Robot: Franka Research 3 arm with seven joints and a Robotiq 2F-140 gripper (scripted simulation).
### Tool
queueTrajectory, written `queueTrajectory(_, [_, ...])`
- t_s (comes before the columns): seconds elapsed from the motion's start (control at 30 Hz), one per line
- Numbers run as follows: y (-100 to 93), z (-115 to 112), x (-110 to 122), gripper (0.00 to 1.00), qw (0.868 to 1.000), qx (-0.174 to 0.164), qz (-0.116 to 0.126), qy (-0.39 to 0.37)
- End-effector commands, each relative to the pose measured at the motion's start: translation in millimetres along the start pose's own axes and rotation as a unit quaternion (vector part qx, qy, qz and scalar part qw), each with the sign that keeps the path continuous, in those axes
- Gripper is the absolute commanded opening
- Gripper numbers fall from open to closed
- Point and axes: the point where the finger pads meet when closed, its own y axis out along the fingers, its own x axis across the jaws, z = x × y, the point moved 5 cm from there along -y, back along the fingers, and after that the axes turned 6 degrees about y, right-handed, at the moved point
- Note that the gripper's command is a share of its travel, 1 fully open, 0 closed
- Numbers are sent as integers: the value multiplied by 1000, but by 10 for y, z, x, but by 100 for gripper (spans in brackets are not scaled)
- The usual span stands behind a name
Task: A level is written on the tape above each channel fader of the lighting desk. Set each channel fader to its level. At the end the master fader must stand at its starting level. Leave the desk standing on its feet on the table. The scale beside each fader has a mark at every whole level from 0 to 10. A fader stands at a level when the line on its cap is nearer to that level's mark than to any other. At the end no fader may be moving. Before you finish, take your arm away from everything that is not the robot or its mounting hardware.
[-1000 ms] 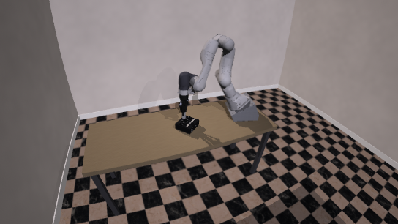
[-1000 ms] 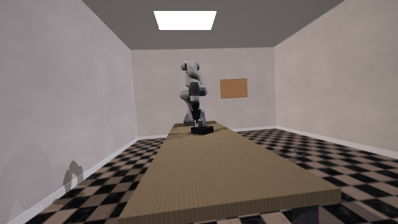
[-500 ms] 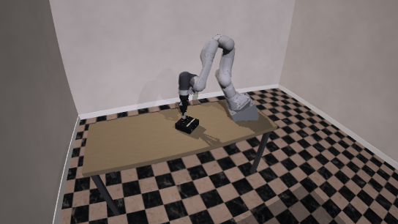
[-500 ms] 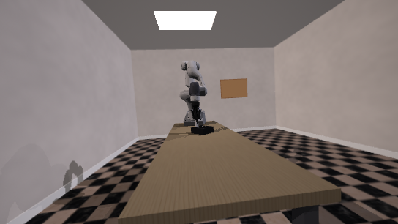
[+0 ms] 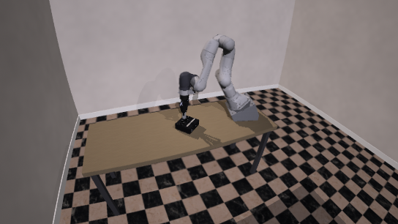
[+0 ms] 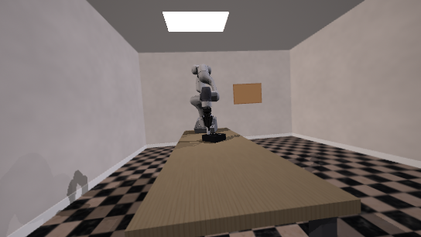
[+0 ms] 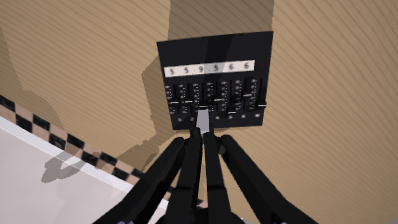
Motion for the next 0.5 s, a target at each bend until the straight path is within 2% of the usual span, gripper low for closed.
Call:
queueTrajectory(0.0, [1, 36, 1, 0, 1000, 0, -1, 3])
queueTrajectory(0.47, [1, 107, -6, 0, 1000, 0, -1, 3])
